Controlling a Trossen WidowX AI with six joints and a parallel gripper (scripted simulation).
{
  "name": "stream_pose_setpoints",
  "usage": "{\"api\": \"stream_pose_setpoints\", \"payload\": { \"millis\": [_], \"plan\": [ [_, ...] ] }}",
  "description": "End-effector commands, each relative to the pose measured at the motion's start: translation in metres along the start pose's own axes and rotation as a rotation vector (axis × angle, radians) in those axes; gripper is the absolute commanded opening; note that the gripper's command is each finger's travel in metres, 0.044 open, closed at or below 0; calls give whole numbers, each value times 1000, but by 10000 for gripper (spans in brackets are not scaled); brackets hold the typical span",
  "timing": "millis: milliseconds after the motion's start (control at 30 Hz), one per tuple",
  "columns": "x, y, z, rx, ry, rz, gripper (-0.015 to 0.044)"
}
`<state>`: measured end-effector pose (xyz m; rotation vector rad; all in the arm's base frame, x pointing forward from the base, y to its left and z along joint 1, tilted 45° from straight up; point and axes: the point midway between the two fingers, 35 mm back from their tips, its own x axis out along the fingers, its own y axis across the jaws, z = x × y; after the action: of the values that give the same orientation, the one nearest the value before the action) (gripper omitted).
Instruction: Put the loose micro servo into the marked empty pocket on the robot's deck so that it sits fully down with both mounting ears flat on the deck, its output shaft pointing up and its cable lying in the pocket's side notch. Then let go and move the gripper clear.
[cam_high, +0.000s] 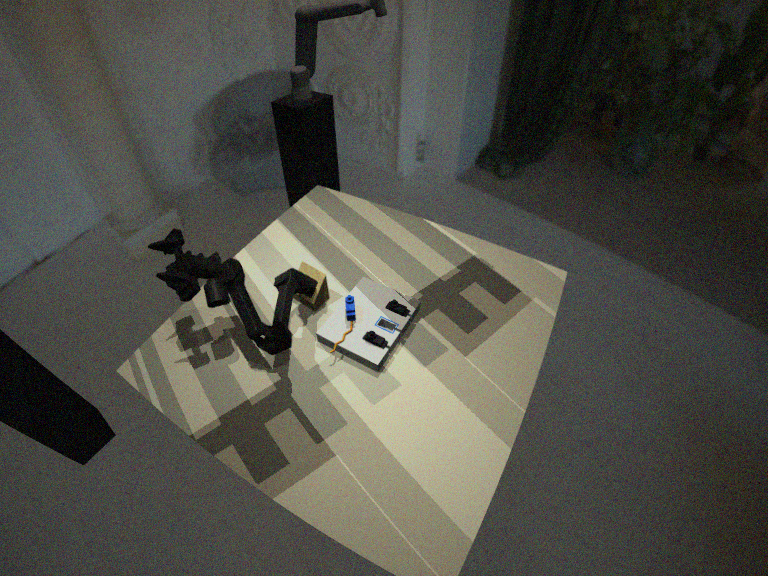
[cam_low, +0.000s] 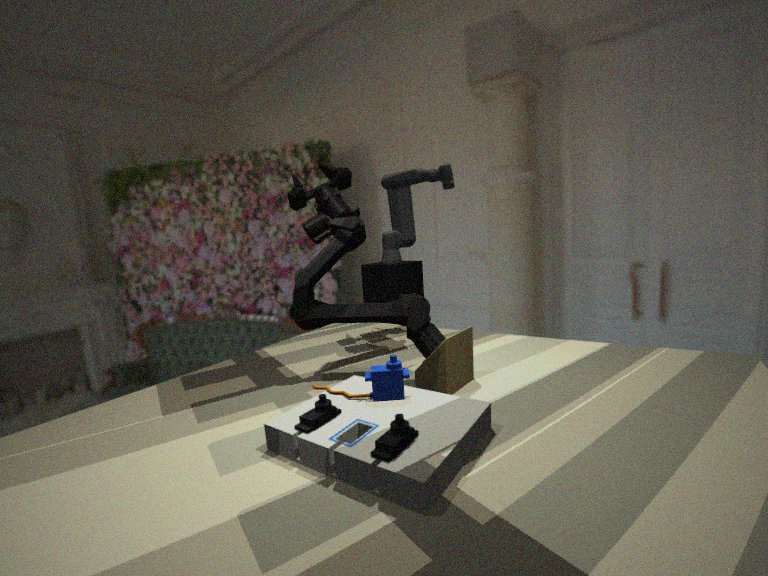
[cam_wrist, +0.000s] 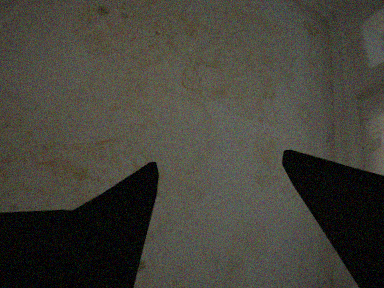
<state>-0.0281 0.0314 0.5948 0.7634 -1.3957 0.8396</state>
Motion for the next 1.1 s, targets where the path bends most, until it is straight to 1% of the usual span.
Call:
{"api": "stream_pose_setpoints", "payload": {
  "millis": [0,33,267,400,633,967,1067],
  "plan": [
    [0,1,0,0,1,2,426],
    [0,2,-1,1,2,5,440],
    [-1,15,-6,4,19,43,440],
    [-2,32,-13,22,44,98,440],
    [-6,70,-37,61,138,217,440],
    [-20,112,-73,77,269,347,440],
    [-23,116,-82,76,300,362,440]
  ]
}}
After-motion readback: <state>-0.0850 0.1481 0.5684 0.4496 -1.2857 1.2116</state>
